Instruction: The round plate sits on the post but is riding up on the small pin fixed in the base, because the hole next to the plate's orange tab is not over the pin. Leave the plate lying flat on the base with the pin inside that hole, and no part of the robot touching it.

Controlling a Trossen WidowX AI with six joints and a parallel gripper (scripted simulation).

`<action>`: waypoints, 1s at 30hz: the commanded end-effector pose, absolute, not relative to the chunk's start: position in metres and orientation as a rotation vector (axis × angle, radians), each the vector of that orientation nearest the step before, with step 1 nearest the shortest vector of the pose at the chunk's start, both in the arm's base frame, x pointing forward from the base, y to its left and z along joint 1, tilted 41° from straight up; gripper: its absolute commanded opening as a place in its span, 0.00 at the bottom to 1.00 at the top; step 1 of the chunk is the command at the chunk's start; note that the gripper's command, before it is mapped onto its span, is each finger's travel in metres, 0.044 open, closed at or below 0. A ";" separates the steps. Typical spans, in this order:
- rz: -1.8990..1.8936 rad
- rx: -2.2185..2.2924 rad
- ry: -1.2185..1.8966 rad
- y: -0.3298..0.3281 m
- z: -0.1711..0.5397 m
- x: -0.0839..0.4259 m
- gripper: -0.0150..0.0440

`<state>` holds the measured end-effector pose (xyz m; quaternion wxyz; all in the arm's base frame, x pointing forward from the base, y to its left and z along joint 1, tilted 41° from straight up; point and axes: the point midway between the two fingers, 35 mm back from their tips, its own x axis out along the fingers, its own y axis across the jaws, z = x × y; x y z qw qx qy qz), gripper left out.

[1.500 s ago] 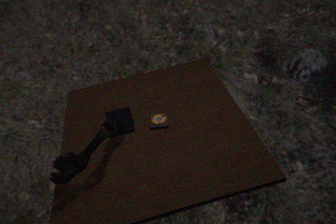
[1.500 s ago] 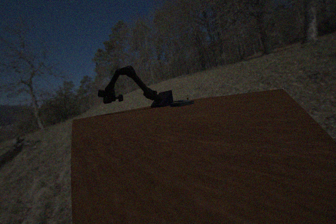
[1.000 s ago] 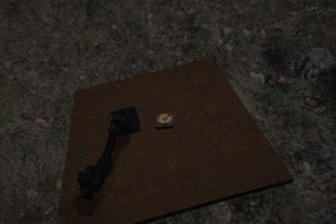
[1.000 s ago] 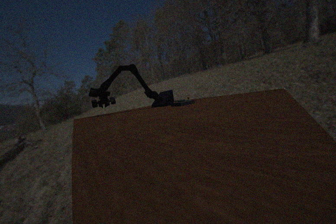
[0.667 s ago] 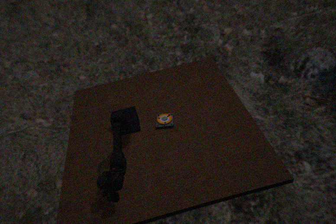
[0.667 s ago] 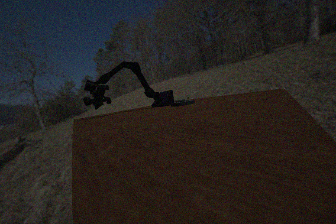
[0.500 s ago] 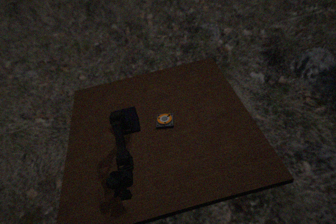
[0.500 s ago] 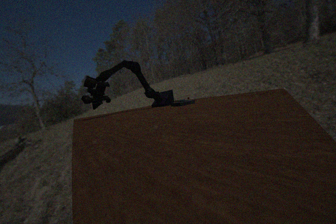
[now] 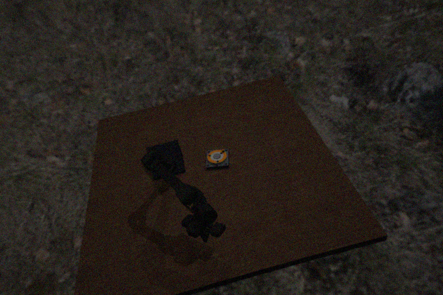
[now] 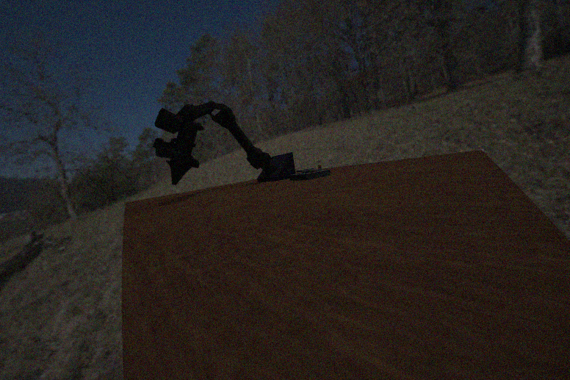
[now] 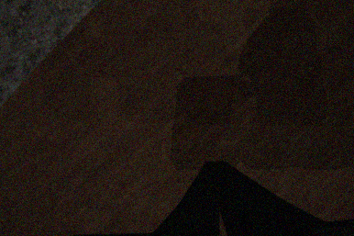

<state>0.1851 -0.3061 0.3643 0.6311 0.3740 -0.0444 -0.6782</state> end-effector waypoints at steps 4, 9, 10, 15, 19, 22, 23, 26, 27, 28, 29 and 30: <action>-1.329 0.750 0.204 -0.248 0.332 0.272 0.25; -1.173 0.623 0.455 -0.190 0.290 0.325 0.25; -1.149 0.596 0.502 -0.179 0.280 0.332 0.25; -1.033 0.447 0.717 -0.126 0.234 0.359 0.25; -0.918 0.280 0.899 -0.072 0.191 0.370 0.25; -0.864 0.197 0.974 -0.047 0.173 0.371 0.25; -0.826 0.136 1.024 -0.030 0.160 0.370 0.25; -0.725 -0.035 1.144 0.014 0.129 0.361 0.25; -0.694 -0.091 1.178 0.027 0.119 0.357 0.25; -0.688 -0.102 1.184 0.029 0.117 0.356 0.25; -0.669 -0.136 1.203 0.037 0.112 0.353 0.25; -0.638 -0.193 1.234 0.049 0.103 0.348 0.25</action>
